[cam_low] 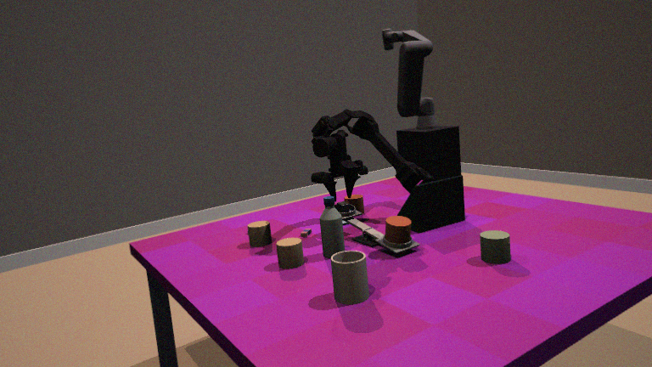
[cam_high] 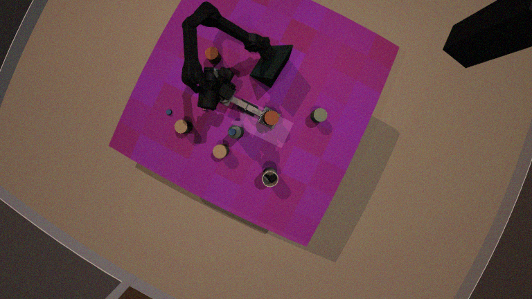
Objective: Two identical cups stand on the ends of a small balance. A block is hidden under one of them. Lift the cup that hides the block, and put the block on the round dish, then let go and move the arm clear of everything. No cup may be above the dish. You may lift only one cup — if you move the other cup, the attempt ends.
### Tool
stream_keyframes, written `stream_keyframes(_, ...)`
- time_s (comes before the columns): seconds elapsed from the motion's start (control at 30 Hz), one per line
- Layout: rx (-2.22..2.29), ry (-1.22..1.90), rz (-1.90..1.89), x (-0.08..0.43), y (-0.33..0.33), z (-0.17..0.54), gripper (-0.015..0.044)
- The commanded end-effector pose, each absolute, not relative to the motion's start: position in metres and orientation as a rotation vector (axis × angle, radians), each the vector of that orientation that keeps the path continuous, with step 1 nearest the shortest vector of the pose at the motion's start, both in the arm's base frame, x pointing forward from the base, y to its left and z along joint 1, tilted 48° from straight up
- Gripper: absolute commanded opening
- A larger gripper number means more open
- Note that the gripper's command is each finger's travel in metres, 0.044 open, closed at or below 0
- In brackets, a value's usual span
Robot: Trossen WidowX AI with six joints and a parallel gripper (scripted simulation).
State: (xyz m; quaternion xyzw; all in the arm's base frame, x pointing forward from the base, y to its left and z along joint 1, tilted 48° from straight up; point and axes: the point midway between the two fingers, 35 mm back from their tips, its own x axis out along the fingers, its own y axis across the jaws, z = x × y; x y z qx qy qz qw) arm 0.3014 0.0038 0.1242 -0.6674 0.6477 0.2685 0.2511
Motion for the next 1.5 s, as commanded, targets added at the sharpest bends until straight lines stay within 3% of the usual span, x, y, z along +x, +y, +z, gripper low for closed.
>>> stream_keyframes(0.0, -1.818, 1.769, 0.731, 0.301, -0.003, 0.12, 0.026)
stream_keyframes(0.57, -1.819, 1.77, 0.729, 0.301, -0.021, 0.103, 0.026)
stream_keyframes(0.73, -1.819, 1.77, 0.729, 0.301, -0.021, 0.103, 0.0129)
stream_keyframes(0.93, -1.819, 1.77, 0.729, 0.301, -0.021, 0.103, 0.0089)
stream_keyframes(1.07, -1.829, 1.757, 0.734, 0.302, -0.014, 0.109, 0.0)
stream_keyframes(1.47, -1.912, 1.646, 0.785, 0.298, 0.041, 0.161, 0.0)
